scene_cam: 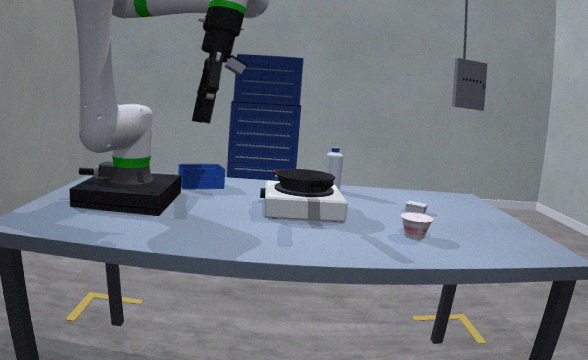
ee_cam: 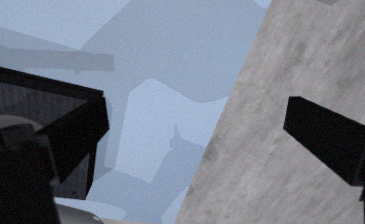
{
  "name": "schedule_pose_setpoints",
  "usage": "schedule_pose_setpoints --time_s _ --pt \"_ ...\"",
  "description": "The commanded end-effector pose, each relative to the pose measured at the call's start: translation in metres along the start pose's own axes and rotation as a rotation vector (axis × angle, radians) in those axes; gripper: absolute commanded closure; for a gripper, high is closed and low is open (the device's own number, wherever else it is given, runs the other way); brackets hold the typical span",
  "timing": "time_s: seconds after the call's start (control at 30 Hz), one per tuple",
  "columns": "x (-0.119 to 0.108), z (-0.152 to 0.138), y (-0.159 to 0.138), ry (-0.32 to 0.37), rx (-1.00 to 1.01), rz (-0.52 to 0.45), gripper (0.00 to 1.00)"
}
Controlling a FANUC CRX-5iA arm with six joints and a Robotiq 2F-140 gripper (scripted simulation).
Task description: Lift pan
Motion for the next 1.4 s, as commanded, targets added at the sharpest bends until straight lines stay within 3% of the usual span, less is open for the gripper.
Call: schedule_pose_setpoints --time_s 0.0,0.53,0.57,0.7,0.8,1.03,1.1,1.13,1.37 --pt "-0.001 0.000 0.000 -0.001 0.000 0.001 0.00" --pt "-0.001 0.000 0.000 -0.001 0.000 0.001 0.00" --pt "-0.001 0.000 0.000 -0.001 0.001 0.001 0.59" --pt "0.000 -0.001 0.005 0.027 0.031 0.040 0.59" --pt "0.002 -0.004 0.019 0.099 0.108 0.139 0.59" --pt "0.005 -0.008 0.036 0.199 0.213 0.273 0.59" --pt "0.005 -0.008 0.036 0.199 0.213 0.273 0.59" --pt "0.007 -0.010 0.044 0.244 0.261 0.333 0.59" --pt "0.011 -0.016 0.061 0.344 0.365 0.465 0.59"
Point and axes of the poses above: the point where the finger pads meet when closed, its own x axis out along the fingers, its own z axis across the jaws, y = z × x, the point moved 3 cm from there along -x, back along the fingers
